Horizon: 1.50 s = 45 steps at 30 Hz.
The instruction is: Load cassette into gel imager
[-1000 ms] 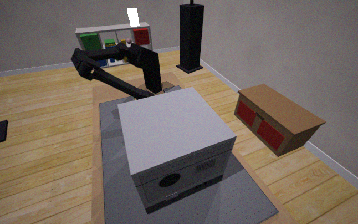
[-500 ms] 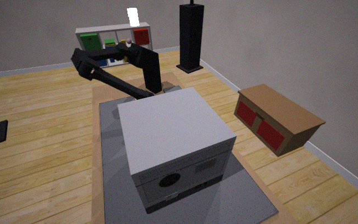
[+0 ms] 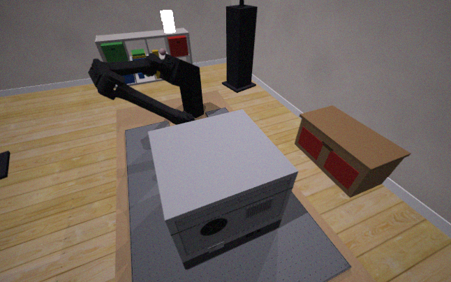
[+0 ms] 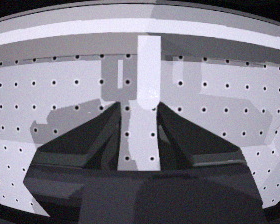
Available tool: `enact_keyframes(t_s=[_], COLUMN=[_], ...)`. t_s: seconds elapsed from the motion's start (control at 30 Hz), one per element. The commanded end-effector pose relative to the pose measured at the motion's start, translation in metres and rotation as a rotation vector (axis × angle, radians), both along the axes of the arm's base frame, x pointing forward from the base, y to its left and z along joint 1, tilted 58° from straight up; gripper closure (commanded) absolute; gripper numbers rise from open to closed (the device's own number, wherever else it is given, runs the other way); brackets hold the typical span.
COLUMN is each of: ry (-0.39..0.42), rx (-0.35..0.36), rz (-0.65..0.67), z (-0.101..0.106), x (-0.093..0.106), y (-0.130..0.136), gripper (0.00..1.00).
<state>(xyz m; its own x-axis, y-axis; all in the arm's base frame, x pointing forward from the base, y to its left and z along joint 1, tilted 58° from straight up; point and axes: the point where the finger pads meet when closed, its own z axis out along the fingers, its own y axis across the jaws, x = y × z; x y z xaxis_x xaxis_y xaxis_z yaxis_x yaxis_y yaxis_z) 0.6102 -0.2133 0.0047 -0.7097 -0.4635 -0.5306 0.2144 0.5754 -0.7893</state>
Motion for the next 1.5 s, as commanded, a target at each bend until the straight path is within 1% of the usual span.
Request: enact_keyframes(t_s=[0.0,1.3,1.47], ry=[-0.06,-0.06,-0.06], rx=[0.001,0.002,0.002], rz=[0.025,0.024,0.024], z=[0.024,0.035,0.036], x=[0.006,-0.028,-0.03], y=[0.021,0.05,0.052], gripper=[0.74,0.74,0.74])
